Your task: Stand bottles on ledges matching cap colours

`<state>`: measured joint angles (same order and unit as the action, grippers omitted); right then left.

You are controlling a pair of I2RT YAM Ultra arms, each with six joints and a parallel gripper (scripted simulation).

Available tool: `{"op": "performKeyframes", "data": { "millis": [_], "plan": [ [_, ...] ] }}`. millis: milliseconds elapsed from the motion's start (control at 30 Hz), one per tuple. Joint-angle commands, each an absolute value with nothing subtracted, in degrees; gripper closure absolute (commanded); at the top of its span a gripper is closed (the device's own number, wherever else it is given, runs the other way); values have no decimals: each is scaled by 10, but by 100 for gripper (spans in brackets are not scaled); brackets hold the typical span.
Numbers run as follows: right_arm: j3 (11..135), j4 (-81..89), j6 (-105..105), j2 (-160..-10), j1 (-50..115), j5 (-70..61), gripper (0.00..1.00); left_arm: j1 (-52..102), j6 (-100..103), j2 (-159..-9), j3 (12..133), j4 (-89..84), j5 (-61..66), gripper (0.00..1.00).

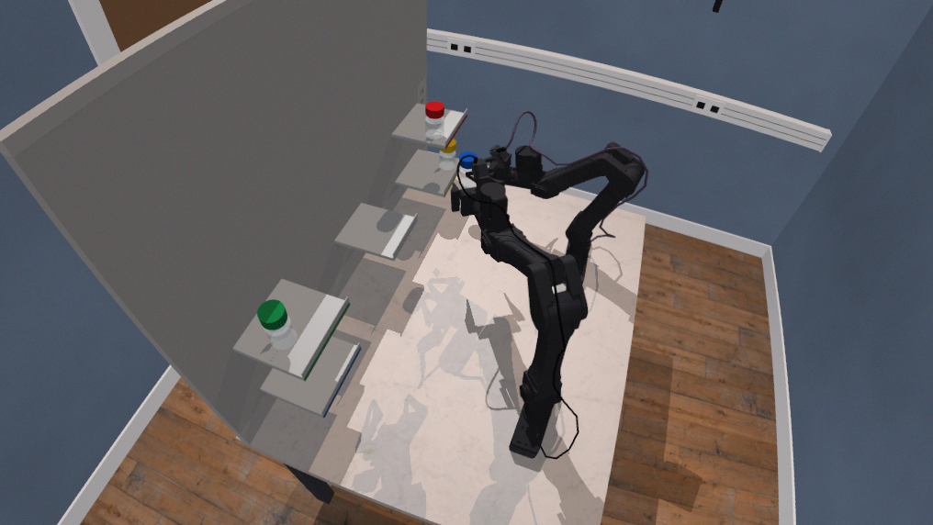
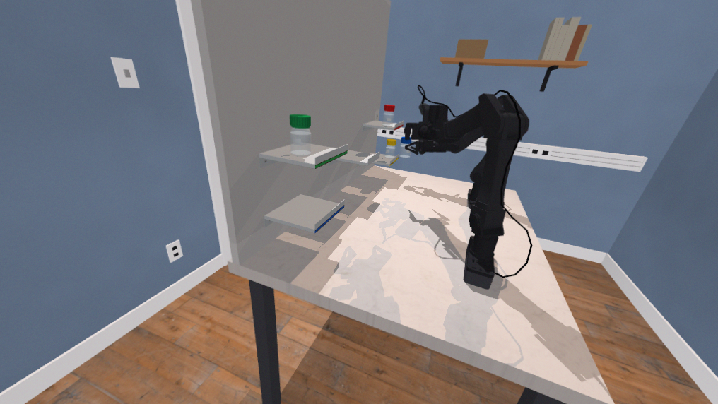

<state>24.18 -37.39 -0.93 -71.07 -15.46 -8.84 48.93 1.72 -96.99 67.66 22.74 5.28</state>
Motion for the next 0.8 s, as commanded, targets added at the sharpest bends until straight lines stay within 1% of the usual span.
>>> {"op": "performKeyframes", "data": {
  "millis": [0,700,767],
  "plan": [
    [235,-381,-12,-690,-161,-99,50,486,16,-963,690,226,51,0],
    [240,-392,-13,-675,-162,-102,50,486,16,-963,690,226,51,0],
    [240,-392,-13,-675,-162,-102,50,482,14,-956,696,204,52,0]
  ]
}}
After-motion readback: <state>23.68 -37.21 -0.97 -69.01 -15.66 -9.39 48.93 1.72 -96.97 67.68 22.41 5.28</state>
